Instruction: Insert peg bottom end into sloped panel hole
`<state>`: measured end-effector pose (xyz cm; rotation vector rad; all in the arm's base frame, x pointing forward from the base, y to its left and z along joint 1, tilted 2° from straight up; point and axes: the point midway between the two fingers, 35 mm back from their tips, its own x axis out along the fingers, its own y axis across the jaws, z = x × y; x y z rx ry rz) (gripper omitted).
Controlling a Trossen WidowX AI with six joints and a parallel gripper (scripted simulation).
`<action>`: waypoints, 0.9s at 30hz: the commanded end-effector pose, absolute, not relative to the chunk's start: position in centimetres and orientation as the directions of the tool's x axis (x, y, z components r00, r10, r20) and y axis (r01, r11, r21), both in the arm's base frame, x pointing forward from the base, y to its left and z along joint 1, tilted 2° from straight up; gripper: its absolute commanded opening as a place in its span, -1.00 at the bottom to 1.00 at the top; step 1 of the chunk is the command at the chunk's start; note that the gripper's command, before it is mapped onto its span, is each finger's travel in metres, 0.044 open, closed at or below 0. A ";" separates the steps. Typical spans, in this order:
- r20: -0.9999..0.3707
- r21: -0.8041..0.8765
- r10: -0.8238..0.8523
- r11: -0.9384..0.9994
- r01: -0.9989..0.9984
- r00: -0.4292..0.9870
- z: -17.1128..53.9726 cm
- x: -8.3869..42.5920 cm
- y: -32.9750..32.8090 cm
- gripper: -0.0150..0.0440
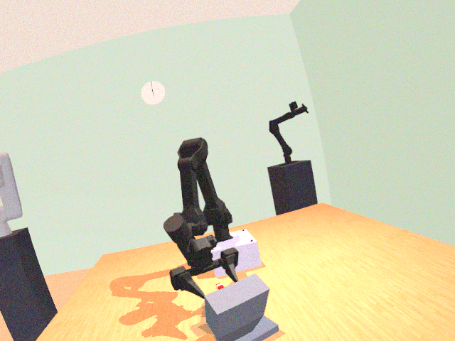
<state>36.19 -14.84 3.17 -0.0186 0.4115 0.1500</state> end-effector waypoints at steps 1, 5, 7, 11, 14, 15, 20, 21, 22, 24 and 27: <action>-0.399 0.010 0.144 0.988 -0.152 0.905 3.5 35.7 -15.0 1.00; -0.401 0.010 0.143 0.988 -0.152 0.905 3.7 35.2 -15.1 1.00; -0.402 0.010 0.143 0.988 -0.152 0.905 3.8 34.9 -15.2 1.00; -0.403 0.010 0.143 0.988 -0.152 0.904 4.0 34.5 -15.3 1.00; -0.404 0.010 0.142 0.988 -0.151 0.904 4.2 34.1 -15.5 1.00; -0.404 0.010 0.142 0.988 -0.151 0.904 4.2 34.0 -15.5 1.00; -0.405 0.010 0.142 0.989 -0.151 0.903 4.5 33.4 -15.7 1.00; -0.406 0.010 0.142 0.989 -0.151 0.903 4.5 33.3 -15.7 1.00; -0.406 0.010 0.142 0.989 -0.150 0.903 4.6 33.1 -15.7 1.00; -0.406 0.010 0.141 0.989 -0.150 0.903 4.7 32.9 -15.8 1.00; -0.406 0.010 0.141 0.989 -0.150 0.903 4.9 32.5 -15.9 1.00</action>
